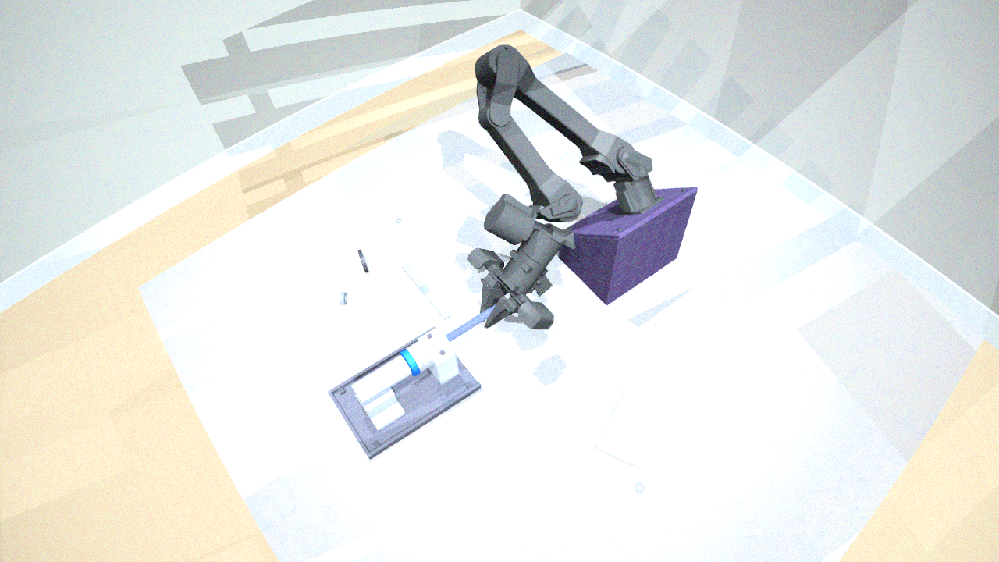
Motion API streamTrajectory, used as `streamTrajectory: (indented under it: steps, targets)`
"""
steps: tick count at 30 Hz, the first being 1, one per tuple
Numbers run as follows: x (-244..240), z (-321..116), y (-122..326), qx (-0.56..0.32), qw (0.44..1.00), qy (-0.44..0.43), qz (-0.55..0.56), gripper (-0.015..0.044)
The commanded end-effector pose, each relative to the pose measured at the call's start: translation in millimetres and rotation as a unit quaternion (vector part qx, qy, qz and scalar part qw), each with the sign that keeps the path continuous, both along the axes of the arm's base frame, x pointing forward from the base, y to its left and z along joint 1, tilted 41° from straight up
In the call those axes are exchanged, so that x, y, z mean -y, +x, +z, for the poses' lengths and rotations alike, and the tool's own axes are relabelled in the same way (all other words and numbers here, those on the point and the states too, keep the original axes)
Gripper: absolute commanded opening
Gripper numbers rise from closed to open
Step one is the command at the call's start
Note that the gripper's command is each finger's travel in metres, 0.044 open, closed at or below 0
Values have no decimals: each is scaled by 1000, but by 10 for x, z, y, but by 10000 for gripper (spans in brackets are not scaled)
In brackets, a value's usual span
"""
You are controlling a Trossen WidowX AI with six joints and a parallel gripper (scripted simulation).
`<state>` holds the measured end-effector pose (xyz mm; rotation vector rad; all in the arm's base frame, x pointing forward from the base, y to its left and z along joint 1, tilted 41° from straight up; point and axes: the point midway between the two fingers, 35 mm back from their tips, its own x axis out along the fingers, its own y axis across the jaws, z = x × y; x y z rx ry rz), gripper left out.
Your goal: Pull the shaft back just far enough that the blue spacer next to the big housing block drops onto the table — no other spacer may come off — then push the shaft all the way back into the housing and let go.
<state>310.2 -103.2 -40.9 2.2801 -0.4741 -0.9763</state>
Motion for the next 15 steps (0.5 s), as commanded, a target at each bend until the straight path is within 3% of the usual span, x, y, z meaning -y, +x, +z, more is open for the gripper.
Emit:
streamTrajectory:
  steps: [1,15]
  targets:
    - [-1,-5,-24,-3,1000,-1,0,0]
    - [-3,-6,-37,-3,1000,-1,0,0]
